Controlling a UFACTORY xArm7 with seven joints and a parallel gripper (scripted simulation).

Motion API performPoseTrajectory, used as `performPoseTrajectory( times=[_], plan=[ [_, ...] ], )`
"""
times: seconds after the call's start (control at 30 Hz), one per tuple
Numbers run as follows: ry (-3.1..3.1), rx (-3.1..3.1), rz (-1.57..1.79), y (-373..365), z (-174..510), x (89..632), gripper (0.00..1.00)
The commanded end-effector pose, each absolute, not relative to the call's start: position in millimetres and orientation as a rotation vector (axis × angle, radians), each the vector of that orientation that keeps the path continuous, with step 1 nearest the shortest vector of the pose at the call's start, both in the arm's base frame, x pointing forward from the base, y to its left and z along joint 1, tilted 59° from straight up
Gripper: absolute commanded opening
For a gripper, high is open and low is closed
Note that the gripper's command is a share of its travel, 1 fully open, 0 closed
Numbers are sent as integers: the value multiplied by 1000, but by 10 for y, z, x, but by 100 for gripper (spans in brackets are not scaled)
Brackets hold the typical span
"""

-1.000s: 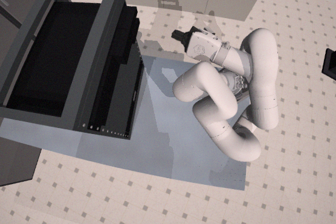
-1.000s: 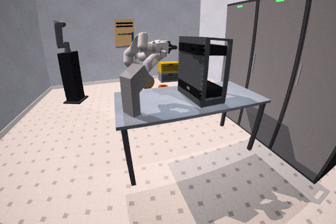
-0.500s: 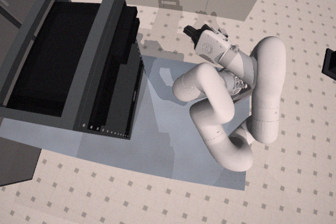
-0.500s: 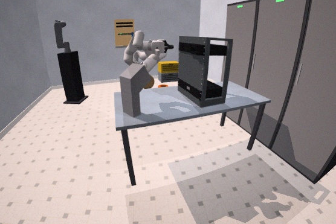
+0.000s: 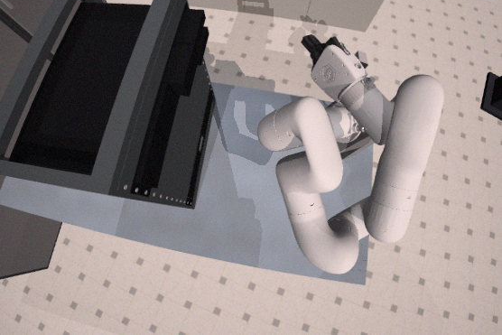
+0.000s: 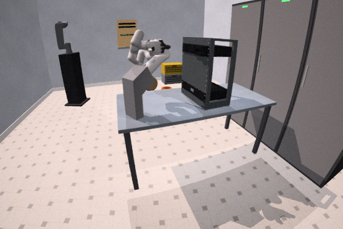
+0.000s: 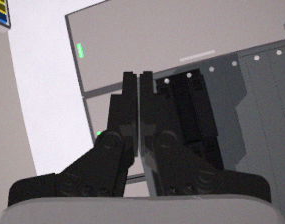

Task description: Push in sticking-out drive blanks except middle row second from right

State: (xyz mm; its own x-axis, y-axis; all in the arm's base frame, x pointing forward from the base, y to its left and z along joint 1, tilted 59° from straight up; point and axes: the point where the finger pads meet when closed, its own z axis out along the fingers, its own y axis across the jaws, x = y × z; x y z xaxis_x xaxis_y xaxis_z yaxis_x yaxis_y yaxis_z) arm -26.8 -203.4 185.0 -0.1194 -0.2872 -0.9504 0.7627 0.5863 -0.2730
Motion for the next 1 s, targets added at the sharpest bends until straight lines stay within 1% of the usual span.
performPoseTrajectory(
  times=[0.0,0.37,0.43,0.97],
  plan=[
    [1521,516,-951,-2015,1664,-461,0],
    [1762,750,-949,-1797,1235,-1035,0],
    [1762,750,-949,-1797,1235,-1035,0],
    [2081,1110,-893,-1166,849,-1885,0]
  ],
)
